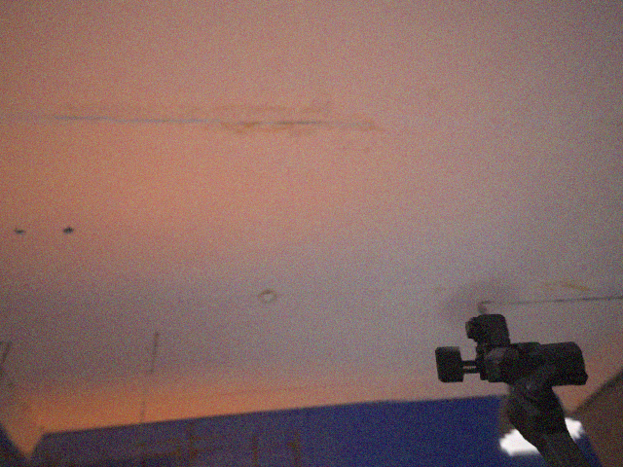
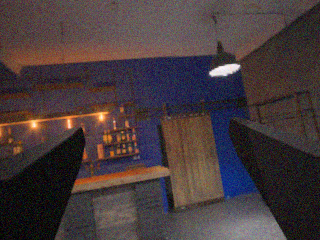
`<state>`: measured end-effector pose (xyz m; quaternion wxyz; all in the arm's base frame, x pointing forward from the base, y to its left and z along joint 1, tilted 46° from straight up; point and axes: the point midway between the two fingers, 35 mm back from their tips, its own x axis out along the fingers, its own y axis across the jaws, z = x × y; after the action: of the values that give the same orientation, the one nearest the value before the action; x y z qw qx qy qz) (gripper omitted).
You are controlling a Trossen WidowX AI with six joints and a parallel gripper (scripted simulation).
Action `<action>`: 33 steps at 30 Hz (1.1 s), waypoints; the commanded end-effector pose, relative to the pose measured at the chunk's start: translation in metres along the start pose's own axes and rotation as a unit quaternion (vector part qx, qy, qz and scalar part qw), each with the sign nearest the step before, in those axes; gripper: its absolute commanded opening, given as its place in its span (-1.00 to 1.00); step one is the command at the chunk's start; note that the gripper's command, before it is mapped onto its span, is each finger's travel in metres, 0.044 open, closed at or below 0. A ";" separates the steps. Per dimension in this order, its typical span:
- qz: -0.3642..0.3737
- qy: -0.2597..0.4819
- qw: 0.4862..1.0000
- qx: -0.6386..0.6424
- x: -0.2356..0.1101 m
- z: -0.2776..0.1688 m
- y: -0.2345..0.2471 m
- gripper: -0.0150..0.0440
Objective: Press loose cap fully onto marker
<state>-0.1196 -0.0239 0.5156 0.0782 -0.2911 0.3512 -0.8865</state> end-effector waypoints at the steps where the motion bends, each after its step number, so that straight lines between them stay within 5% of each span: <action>1: 0.003 -0.003 1.000 -0.001 0.001 0.002 0.002 0.78; 6: 0.093 -0.072 0.993 -0.012 0.014 0.044 0.064 0.33; 15: 0.291 -0.202 0.935 -0.028 -0.012 0.121 0.193 0.31; 24: 0.492 -0.293 0.819 -0.050 -0.099 0.167 0.307 0.31; 33: 0.683 -0.313 0.653 -0.094 -0.223 0.165 0.392 0.31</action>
<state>0.0951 -0.3335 0.2939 0.6869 -0.2799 0.4726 -0.4758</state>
